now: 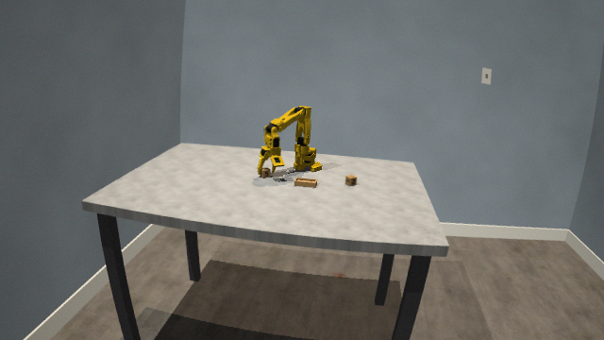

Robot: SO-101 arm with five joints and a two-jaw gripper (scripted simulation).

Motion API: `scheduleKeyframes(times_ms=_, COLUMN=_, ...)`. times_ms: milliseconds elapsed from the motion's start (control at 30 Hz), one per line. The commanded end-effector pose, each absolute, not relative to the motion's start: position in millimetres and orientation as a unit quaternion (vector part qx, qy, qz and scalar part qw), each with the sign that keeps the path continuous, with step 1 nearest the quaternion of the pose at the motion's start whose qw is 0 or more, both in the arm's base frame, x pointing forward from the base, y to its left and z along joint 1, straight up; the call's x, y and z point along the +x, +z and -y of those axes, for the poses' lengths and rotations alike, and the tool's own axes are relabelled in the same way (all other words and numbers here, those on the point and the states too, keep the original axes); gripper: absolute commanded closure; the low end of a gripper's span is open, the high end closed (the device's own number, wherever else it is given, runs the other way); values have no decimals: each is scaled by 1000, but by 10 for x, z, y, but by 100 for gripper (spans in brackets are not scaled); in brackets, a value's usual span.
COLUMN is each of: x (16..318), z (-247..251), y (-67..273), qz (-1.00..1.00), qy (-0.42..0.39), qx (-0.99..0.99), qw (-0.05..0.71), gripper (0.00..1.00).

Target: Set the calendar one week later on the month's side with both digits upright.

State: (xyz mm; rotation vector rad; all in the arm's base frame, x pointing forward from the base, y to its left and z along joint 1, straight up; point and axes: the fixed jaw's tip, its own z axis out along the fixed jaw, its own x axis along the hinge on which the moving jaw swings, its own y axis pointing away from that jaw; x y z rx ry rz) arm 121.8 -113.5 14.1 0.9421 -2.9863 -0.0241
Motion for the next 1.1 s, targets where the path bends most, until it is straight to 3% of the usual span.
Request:
scheduleKeyframes(times_ms=0, x=1262, z=1202, y=184, qz=954, qy=8, qx=301, qw=-4, gripper=72)
scheduleKeyframes(times_ms=367, x=1288, z=1242, y=184, qz=954, qy=8, qx=301, qw=-4, gripper=80)
scheduleKeyframes(times_ms=1067, x=1301, z=1261, y=183, qz=954, qy=8, qx=301, qw=-4, gripper=84)
